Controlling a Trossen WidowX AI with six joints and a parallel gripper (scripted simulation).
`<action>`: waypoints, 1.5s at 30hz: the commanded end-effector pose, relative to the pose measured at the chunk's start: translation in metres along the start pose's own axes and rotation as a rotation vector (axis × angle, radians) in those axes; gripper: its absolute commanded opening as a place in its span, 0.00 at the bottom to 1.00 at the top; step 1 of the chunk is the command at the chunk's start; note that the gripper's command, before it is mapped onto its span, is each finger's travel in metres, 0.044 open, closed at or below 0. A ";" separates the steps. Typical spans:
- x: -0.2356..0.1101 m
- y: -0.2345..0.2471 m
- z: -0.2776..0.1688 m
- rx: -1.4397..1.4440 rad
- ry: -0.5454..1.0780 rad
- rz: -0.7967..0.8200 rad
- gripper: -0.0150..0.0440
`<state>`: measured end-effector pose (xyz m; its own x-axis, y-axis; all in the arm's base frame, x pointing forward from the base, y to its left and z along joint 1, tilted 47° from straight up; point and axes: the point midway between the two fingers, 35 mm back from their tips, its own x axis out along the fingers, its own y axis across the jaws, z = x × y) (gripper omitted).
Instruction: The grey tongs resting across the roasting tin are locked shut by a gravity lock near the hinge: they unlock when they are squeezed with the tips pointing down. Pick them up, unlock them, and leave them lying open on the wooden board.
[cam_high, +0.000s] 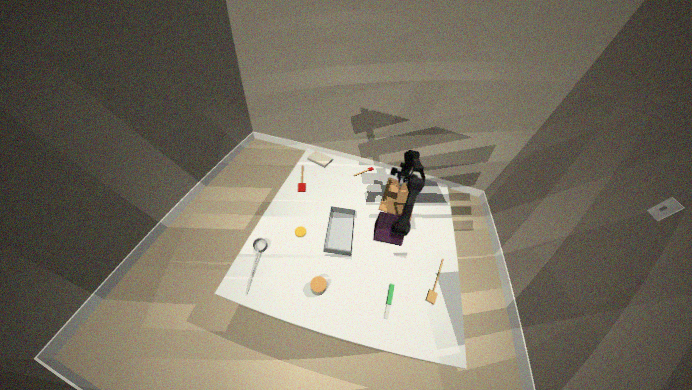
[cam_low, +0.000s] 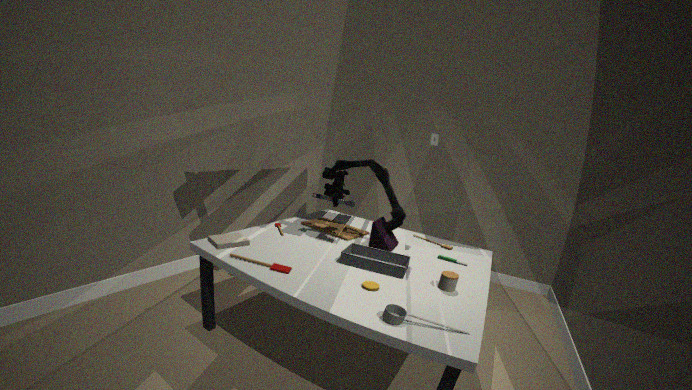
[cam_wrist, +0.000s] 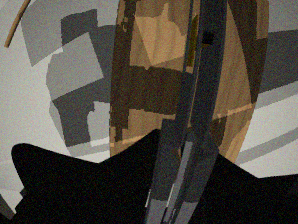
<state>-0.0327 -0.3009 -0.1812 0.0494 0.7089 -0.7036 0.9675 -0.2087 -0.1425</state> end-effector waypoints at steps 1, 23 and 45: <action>-0.006 0.000 0.001 0.007 0.003 0.009 0.00; 0.017 0.001 0.004 0.007 0.003 0.009 0.00; 0.053 0.002 0.006 0.007 0.002 0.009 0.00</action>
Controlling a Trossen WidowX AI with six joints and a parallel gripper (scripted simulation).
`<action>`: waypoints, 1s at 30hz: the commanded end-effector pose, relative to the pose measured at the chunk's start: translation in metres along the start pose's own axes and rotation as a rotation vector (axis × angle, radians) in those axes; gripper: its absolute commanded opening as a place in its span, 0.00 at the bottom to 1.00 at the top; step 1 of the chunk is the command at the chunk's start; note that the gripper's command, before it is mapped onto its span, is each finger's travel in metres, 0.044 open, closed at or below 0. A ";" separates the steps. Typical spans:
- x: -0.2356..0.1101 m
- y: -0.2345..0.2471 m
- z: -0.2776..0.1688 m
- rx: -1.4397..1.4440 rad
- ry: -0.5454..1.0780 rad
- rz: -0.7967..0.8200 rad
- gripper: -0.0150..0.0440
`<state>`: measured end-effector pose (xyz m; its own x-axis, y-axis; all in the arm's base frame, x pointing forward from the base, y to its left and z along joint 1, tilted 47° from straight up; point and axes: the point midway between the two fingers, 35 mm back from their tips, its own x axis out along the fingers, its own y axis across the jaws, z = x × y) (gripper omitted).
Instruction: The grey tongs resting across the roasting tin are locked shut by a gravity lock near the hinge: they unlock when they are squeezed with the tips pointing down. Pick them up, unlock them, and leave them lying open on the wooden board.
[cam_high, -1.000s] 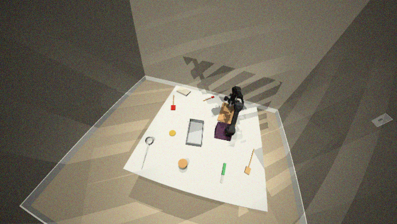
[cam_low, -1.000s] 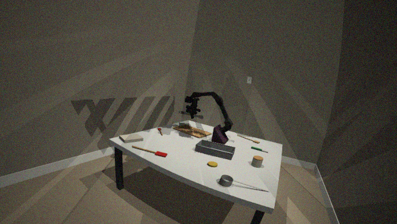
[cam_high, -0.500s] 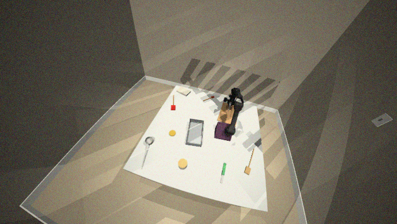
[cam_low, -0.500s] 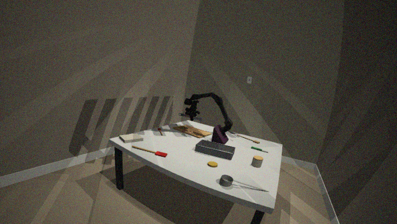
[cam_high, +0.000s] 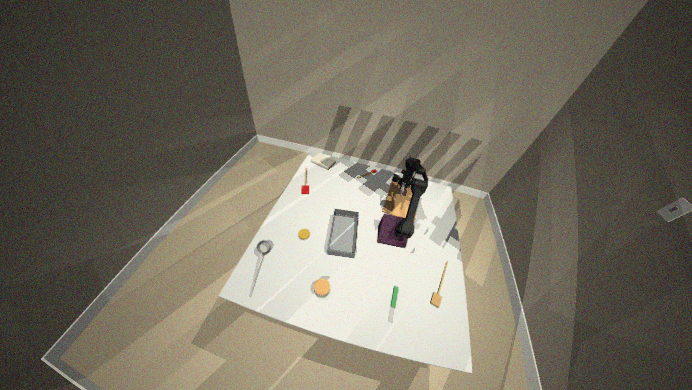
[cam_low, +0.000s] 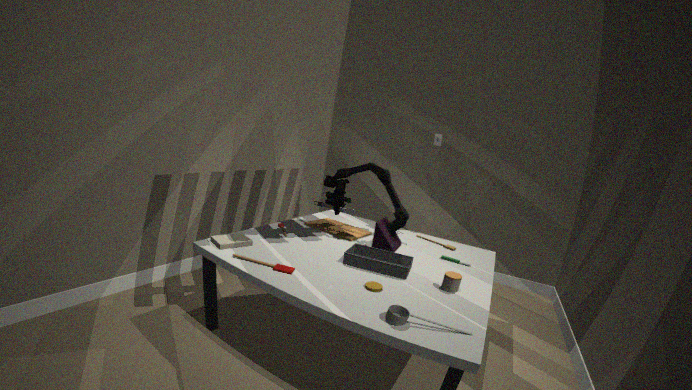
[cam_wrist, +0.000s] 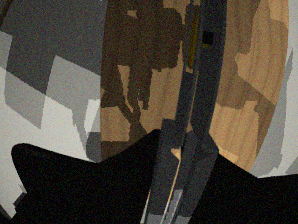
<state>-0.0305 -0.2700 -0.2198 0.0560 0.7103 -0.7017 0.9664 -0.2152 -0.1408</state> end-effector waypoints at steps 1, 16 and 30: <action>0.006 0.000 0.000 0.004 -0.001 0.003 0.00; 0.030 0.000 -0.001 0.004 -0.001 0.003 0.00; 0.053 0.000 -0.004 0.004 -0.001 0.003 0.00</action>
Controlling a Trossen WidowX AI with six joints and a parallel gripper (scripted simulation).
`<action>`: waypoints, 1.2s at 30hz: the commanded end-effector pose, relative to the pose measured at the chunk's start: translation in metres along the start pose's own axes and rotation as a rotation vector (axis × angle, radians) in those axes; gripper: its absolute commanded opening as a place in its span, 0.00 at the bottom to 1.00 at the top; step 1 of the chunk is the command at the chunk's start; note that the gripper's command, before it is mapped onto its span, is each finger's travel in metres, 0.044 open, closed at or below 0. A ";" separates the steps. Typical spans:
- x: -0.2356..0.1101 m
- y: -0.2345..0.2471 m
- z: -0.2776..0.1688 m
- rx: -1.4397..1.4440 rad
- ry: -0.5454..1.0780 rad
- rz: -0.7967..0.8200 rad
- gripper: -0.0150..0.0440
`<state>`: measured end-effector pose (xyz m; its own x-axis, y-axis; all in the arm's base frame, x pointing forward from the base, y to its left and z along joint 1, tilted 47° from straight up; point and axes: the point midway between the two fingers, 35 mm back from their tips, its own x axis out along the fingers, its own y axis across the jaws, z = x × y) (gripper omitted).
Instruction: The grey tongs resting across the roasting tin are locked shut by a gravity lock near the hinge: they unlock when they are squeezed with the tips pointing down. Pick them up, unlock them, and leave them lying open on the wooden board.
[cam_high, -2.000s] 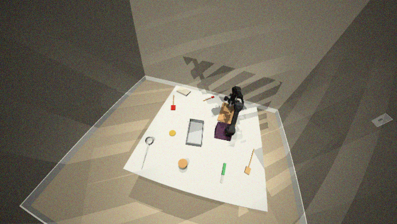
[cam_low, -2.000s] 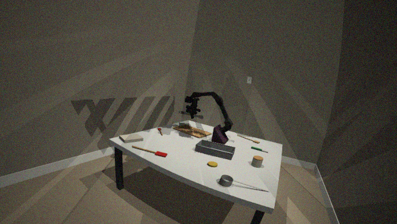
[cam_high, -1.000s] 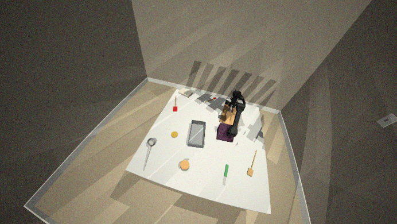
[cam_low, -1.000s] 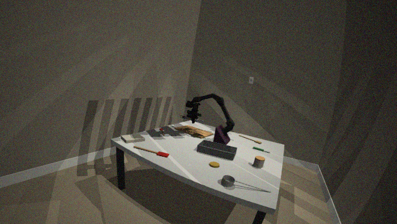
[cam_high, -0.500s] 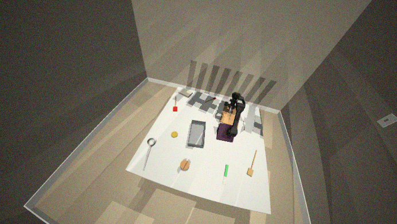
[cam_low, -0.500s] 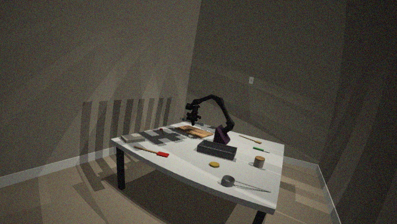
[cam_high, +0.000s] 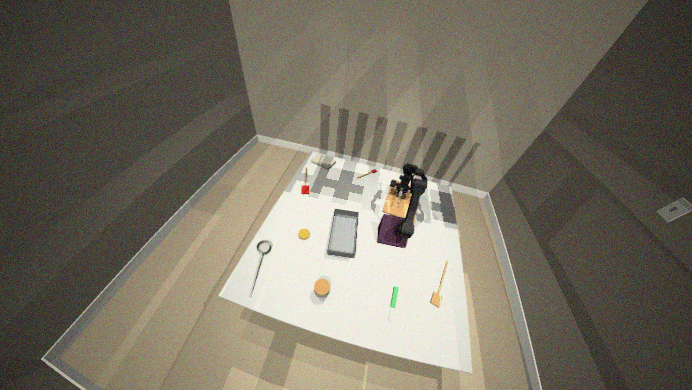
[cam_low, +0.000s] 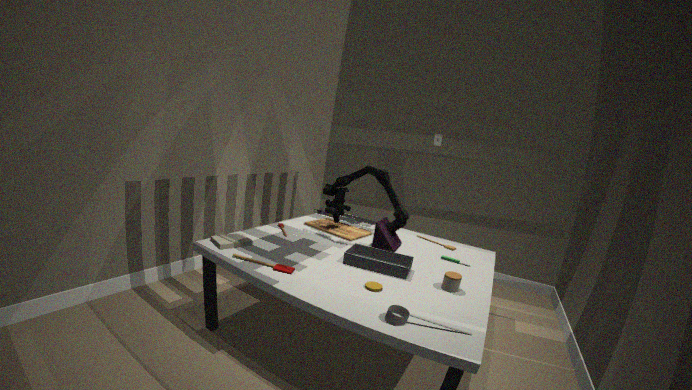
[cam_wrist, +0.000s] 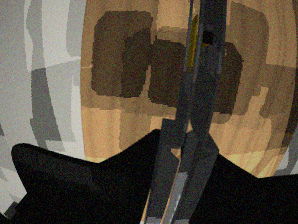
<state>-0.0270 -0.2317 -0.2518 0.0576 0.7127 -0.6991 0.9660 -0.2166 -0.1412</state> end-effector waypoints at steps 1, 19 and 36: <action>0.005 0.000 0.000 0.002 -0.005 0.003 0.00; 0.009 0.000 -0.002 0.000 0.004 -0.001 0.53; -0.003 -0.010 0.002 0.006 -0.006 0.004 1.00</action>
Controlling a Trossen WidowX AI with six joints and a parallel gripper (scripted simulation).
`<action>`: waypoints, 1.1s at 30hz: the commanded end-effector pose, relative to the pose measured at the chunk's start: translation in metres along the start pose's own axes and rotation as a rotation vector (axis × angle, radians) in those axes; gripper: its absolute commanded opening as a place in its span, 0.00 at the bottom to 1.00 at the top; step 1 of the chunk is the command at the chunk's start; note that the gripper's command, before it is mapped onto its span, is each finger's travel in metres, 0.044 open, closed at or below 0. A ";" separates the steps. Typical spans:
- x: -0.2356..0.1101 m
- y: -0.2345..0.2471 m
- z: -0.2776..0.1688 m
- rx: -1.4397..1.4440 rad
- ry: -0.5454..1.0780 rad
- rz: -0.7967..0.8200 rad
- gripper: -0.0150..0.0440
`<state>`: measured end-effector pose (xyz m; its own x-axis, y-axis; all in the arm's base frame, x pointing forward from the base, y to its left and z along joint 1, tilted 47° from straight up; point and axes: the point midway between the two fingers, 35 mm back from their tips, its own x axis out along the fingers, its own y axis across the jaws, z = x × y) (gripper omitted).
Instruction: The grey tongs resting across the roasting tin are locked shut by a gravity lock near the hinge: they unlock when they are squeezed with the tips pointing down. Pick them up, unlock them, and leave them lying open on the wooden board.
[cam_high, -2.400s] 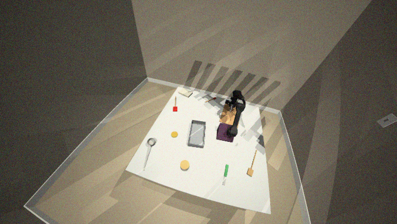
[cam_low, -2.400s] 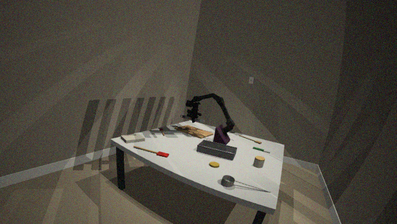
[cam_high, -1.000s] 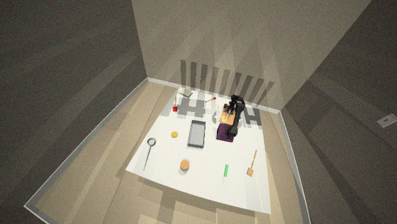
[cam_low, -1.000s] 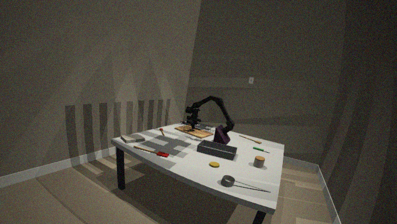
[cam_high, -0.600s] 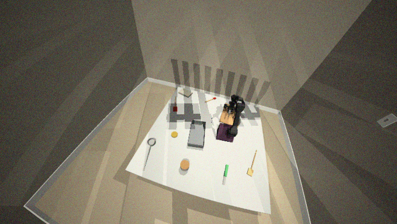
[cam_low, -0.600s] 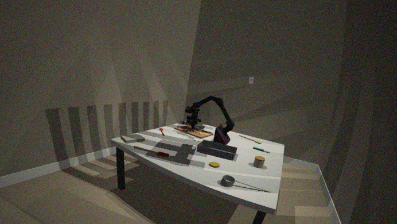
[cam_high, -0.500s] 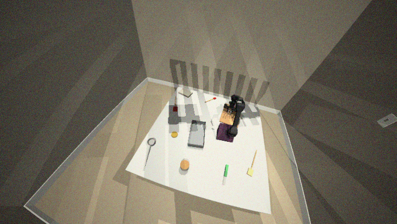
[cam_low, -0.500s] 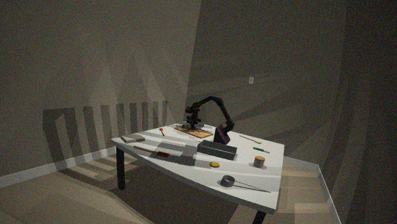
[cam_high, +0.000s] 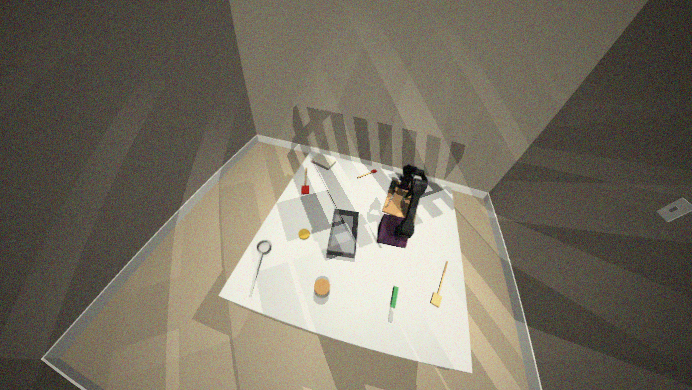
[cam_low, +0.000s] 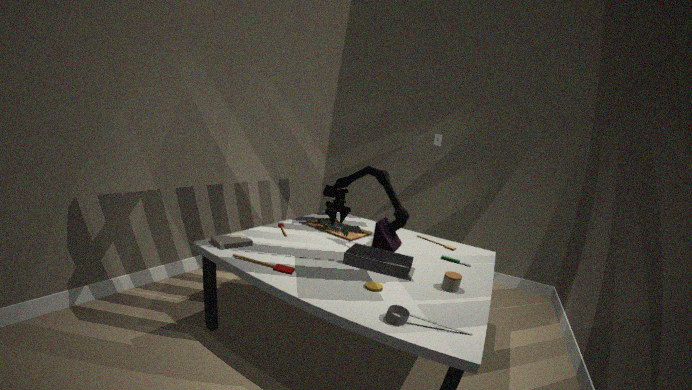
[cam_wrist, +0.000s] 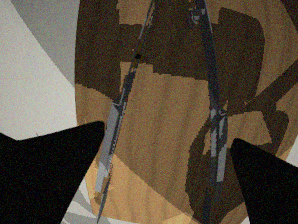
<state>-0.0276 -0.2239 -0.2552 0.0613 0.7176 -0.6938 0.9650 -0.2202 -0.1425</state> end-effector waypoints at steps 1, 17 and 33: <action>-0.018 -0.015 0.007 0.002 -0.016 0.002 1.00; -0.113 -0.152 0.000 0.007 -0.010 -0.008 1.00; -0.155 -0.151 -0.005 -0.044 0.001 -0.019 1.00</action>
<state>-0.1817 -0.2975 -0.1242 0.0421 0.7209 -0.6918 0.9744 -0.1826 -0.1309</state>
